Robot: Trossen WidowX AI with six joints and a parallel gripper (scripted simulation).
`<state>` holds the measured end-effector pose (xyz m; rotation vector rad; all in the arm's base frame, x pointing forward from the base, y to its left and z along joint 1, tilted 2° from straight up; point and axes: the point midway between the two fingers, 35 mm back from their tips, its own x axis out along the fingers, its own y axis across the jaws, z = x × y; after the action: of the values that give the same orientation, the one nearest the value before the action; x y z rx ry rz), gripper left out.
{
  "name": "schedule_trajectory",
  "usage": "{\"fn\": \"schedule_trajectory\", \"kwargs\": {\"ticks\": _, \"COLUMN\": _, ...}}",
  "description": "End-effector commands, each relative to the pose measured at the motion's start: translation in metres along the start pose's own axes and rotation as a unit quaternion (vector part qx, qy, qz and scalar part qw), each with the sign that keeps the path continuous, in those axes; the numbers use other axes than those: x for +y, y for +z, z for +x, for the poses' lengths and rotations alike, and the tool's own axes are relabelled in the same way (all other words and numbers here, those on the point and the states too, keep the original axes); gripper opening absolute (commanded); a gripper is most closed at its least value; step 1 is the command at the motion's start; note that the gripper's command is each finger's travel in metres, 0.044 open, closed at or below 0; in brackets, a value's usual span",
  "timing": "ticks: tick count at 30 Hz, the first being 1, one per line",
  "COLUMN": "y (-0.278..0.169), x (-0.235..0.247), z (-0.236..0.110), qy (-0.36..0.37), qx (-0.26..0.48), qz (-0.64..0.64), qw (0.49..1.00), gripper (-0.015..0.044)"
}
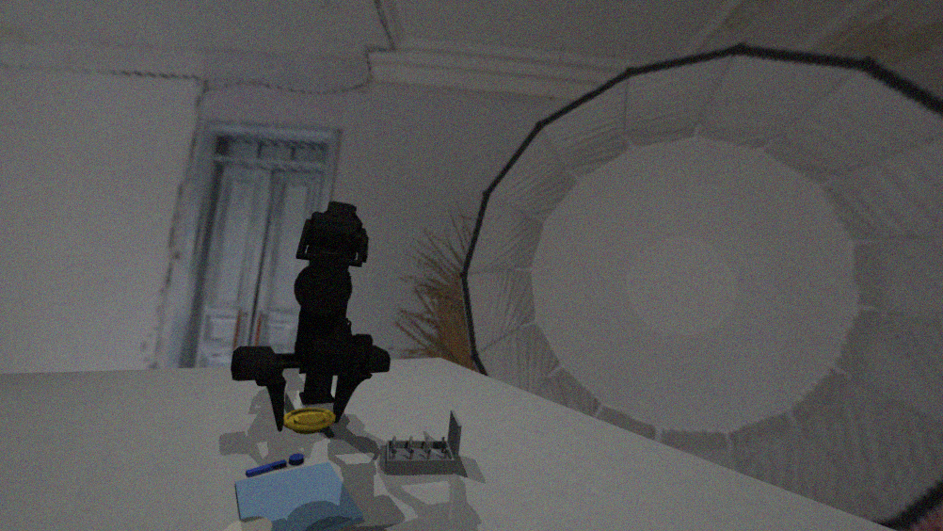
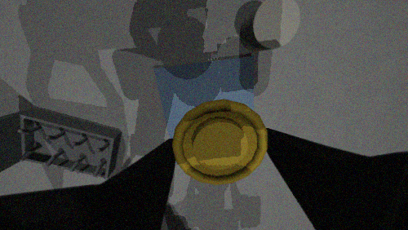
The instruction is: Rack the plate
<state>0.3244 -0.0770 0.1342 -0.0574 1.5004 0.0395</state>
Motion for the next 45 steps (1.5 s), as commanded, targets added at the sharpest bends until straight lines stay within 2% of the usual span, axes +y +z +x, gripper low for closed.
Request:
{"fn": "schedule_trajectory", "kwargs": {"ticks": 1, "y": 0.0, "x": 0.0, "z": -0.013, "qy": 0.001, "qx": 0.0, "qz": -0.002, "qw": 1.0, "gripper": 0.0}}
{"fn": "schedule_trajectory", "kwargs": {"ticks": 18, "y": 0.002, "x": -0.001, "z": -0.068, "qy": 0.001, "qx": 0.0, "qz": -0.002, "qw": 1.0, "gripper": 0.0}}
{"fn": "schedule_trajectory", "kwargs": {"ticks": 21, "y": 0.0, "x": 0.007, "z": -0.069, "qy": 0.001, "qx": 0.0, "qz": 0.01, "qw": 1.0, "gripper": 0.0}}
{"fn": "schedule_trajectory", "kwargs": {"ticks": 33, "y": -0.065, "x": 0.115, "z": -0.068, "qy": 0.005, "qx": 0.004, "qz": 0.207, "qw": 0.978, "gripper": 0.0}}
{"fn": "schedule_trajectory", "kwargs": {"ticks": 39, "y": -0.069, "x": 0.12, "z": -0.067, "qy": 0.007, "qx": 0.004, "qz": 0.217, "qw": 0.976, "gripper": 0.0}}
{"fn": "schedule_trajectory", "kwargs": {"ticks": 45, "y": -0.06, "x": 0.127, "z": -0.047, "qy": 0.061, "qx": 0.007, "qz": 0.17, "qw": 0.984, "gripper": 0.0}}
